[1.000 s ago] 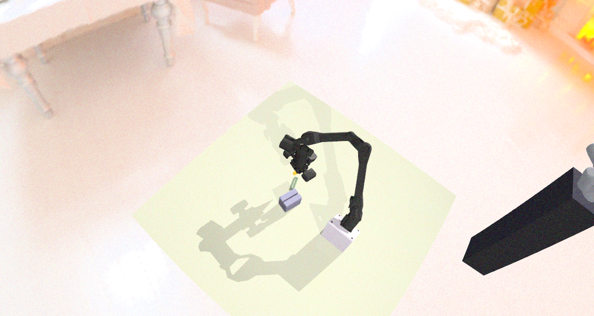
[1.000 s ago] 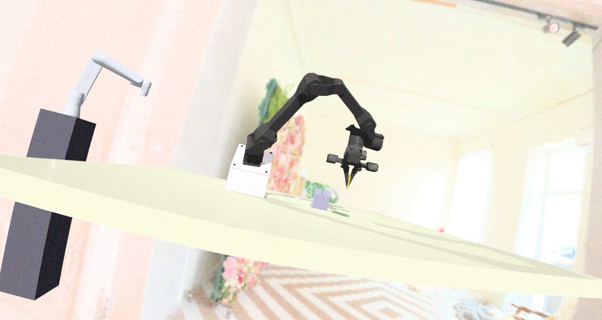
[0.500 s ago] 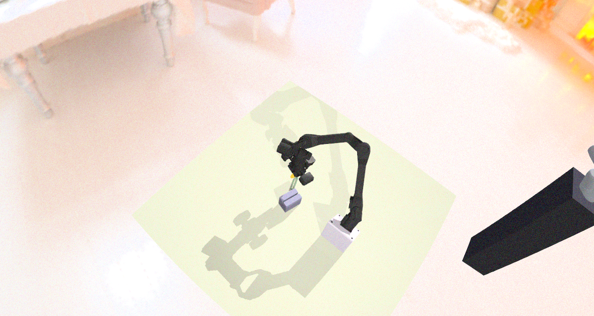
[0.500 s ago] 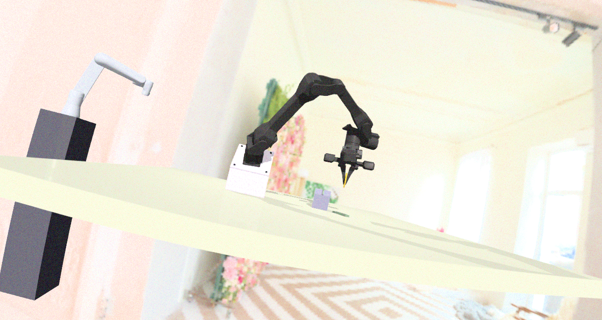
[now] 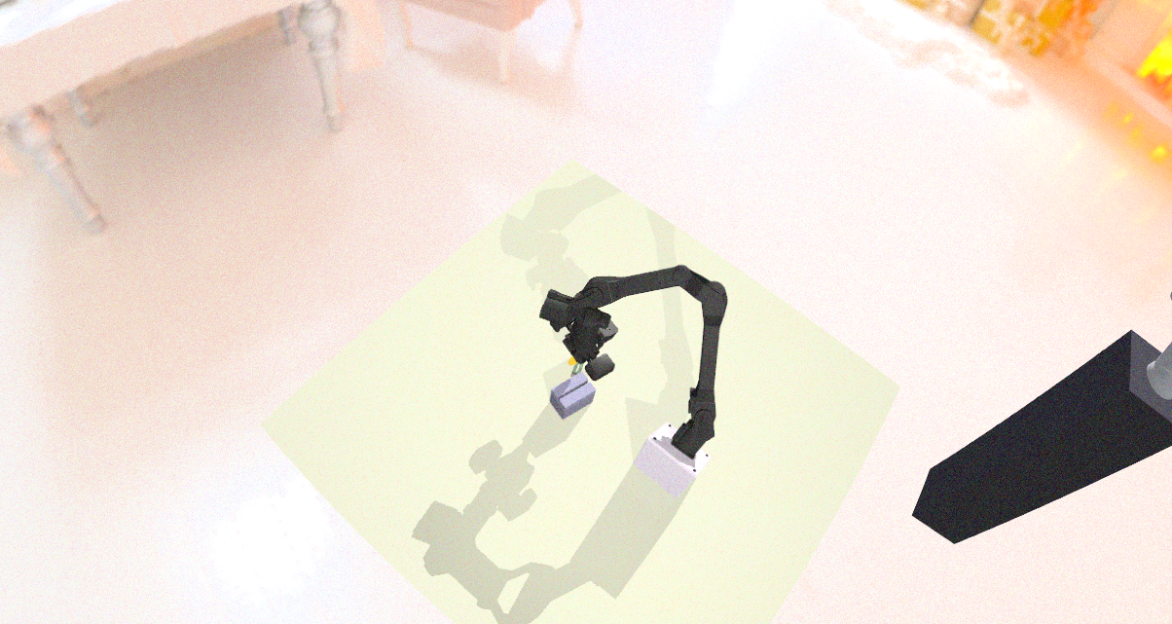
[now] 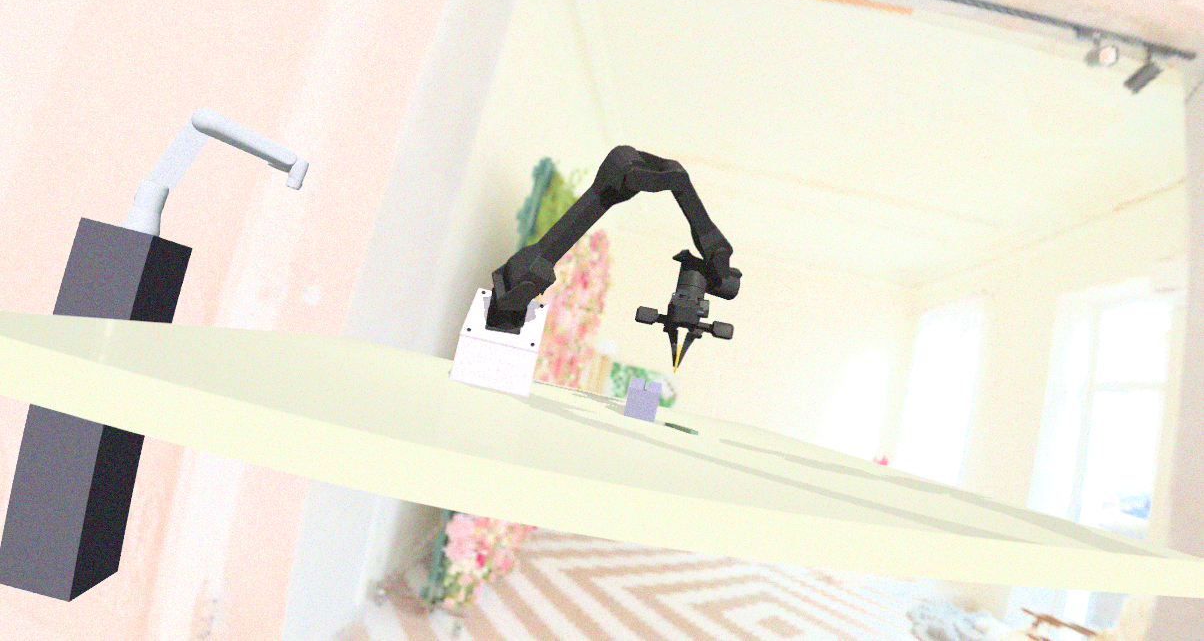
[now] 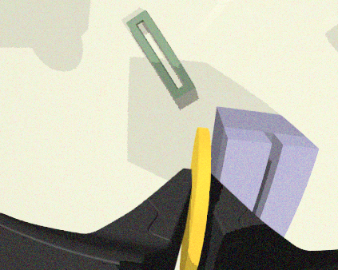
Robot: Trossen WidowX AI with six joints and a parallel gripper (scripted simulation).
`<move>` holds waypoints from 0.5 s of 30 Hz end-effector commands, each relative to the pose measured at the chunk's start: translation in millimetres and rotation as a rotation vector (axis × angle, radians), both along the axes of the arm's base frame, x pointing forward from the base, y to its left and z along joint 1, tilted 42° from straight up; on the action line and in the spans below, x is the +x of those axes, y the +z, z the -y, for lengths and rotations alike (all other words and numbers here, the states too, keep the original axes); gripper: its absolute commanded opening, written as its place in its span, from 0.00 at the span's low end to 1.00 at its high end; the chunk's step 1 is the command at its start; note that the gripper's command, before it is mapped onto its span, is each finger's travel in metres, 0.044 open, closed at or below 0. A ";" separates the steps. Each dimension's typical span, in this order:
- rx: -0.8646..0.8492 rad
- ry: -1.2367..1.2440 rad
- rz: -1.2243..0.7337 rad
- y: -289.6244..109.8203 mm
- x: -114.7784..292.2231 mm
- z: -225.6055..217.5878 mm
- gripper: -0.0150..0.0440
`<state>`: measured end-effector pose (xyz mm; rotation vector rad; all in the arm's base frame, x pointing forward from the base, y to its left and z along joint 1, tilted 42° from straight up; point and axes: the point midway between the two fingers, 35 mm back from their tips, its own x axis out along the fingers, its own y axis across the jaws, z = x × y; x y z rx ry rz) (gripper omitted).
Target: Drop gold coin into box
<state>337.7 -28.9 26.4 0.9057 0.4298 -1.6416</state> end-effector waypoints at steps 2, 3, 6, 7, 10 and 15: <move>0.003 -0.007 -0.010 -10.3 -8.4 -7.6 0.25; 0.003 -0.008 -0.010 -11.8 -9.5 -9.4 0.25; 0.002 -0.008 -0.010 -16.4 -13.0 -14.7 0.25; 0.002 -0.008 -0.010 -17.9 -14.2 -16.4 0.25; 0.002 -0.008 -0.011 -22.3 -17.9 -21.5 0.25; 0.000 -0.009 -0.011 -29.6 -24.3 -29.7 0.25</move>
